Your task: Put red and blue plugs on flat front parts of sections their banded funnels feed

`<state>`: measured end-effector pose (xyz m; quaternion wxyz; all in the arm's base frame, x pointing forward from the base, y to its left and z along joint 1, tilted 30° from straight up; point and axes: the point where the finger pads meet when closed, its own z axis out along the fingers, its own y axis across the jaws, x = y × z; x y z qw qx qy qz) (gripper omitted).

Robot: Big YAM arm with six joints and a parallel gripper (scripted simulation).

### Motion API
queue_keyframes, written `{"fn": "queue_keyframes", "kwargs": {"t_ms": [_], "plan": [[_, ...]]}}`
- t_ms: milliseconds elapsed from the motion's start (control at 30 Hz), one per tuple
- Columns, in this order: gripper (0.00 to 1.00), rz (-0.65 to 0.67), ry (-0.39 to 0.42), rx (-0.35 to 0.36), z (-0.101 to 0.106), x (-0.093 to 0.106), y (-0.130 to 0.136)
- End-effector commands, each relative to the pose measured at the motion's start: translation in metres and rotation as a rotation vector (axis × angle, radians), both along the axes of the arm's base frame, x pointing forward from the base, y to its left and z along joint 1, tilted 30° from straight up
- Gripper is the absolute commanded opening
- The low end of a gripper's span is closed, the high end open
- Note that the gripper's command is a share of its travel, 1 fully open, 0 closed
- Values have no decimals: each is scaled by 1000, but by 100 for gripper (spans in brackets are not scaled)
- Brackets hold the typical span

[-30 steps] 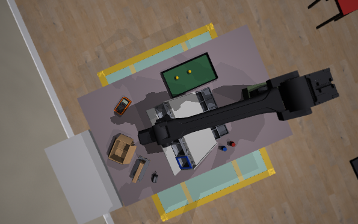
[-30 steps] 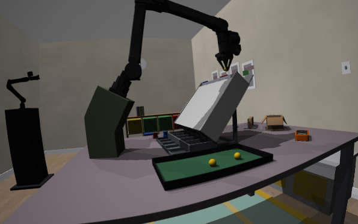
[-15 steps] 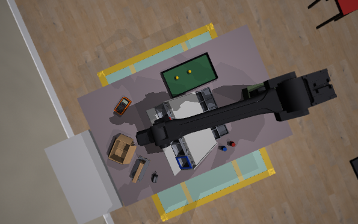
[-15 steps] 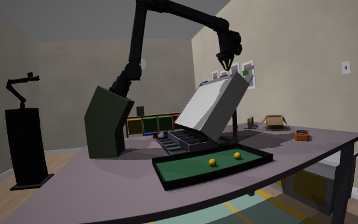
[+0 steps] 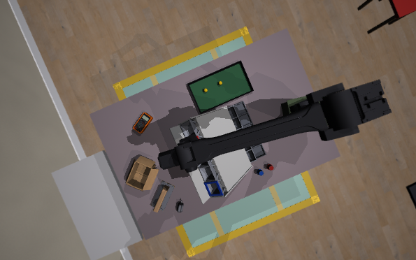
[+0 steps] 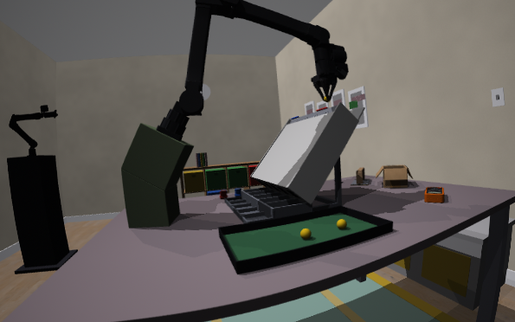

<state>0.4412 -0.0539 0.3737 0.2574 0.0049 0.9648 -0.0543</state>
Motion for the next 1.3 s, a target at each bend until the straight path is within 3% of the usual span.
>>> {"fn": "queue_keyframes", "kwargs": {"t_ms": [0,233,367,900,1267], "plan": [[0,-1,9,3,4,9,3],[0,-1,11,3,3,9,3],[0,-1,28,5,-15,9,2],[0,-4,22,1,-37,24,-6],[0,-4,9,-1,-32,27,-7]]}}
